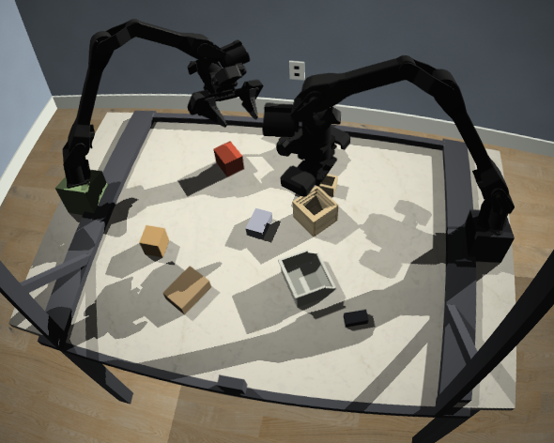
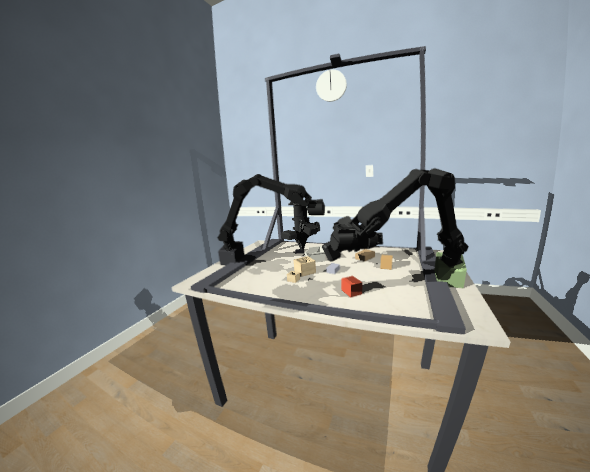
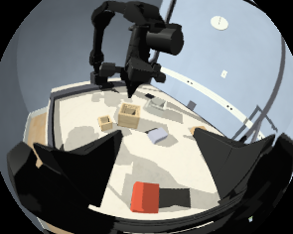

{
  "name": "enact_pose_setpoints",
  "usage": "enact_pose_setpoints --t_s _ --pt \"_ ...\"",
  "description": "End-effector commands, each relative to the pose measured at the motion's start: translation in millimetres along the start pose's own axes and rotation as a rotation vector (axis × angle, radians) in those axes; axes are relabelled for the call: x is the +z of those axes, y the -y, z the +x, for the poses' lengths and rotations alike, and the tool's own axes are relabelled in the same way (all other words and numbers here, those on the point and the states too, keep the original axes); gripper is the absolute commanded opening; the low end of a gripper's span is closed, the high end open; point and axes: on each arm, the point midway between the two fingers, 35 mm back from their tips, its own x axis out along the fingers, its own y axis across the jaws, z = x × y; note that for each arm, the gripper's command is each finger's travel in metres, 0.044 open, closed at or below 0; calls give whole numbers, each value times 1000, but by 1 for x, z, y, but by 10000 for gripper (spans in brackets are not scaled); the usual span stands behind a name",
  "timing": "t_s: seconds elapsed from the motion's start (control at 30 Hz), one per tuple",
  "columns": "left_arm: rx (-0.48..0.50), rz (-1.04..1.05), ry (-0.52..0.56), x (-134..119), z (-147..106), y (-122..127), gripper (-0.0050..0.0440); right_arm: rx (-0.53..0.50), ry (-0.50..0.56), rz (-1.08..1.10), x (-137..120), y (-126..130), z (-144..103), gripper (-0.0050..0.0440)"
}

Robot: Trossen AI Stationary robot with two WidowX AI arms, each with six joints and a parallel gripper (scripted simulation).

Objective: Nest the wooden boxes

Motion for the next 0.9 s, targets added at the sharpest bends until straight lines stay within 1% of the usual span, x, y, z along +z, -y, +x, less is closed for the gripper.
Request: enact_pose_setpoints --t_s 0.0,0.1,0.23,0.37,0.47,0.5,0.57,0.6,0.63,0.67,0.87 --pt "-1 -85 -82 8 13 19 400 19 38 -10 6 9 -12 -50" --pt "-8 -232 -217 1 33 41 400 18 39 -40 9 17 -7 -50" --pt "11 -366 -347 -6 48 63 400 17 39 -68 12 24 -2 -50" --pt "57 -489 -477 -14 59 84 400 16 40 -96 14 31 2 -50" --pt "110 -573 -571 -21 64 100 400 15 40 -118 15 37 6 -50" --pt "131 -599 -601 -23 66 105 400 15 40 -125 16 39 7 -50" --pt "131 -599 -601 -23 66 105 400 15 40 -125 16 39 7 -50" --pt "171 -676 -628 -25 67 110 400 15 40 -132 16 41 8 -50" --pt "210 -679 -690 -29 68 121 400 15 40 -148 17 45 11 -50" --pt "239 -700 -718 -31 69 126 400 15 40 -155 18 47 12 -50" --pt "433 -806 -840 -41 67 152 400 13 41 -197 20 58 19 -50"
